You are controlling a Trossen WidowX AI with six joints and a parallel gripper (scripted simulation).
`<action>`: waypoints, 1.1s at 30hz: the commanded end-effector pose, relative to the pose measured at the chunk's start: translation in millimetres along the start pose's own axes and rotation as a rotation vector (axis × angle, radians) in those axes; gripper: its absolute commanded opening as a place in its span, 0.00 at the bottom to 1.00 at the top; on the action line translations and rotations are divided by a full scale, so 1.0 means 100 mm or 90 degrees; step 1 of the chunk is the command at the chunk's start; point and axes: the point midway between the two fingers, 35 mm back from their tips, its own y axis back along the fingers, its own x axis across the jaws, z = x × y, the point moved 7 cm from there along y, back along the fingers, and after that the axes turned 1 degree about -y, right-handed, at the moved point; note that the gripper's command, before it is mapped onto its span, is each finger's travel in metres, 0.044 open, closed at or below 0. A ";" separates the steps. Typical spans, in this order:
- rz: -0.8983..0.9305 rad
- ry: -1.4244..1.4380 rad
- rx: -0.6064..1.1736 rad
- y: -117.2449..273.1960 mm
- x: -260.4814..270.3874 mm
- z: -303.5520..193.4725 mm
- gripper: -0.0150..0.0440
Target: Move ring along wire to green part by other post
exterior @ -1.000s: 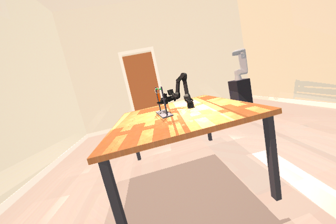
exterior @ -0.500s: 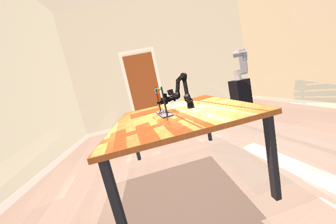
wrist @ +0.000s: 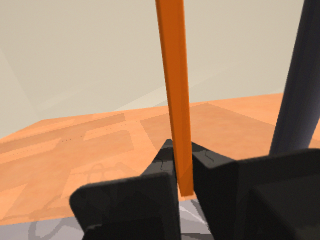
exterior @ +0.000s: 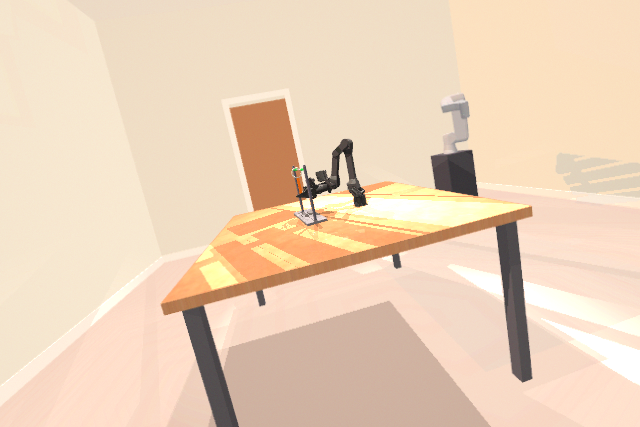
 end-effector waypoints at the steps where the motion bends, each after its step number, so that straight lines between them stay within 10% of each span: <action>1: 0.000 0.000 0.000 0.00 0.00 0.00 0.00; 33: -0.005 0.001 -0.001 0.02 0.00 0.20 0.00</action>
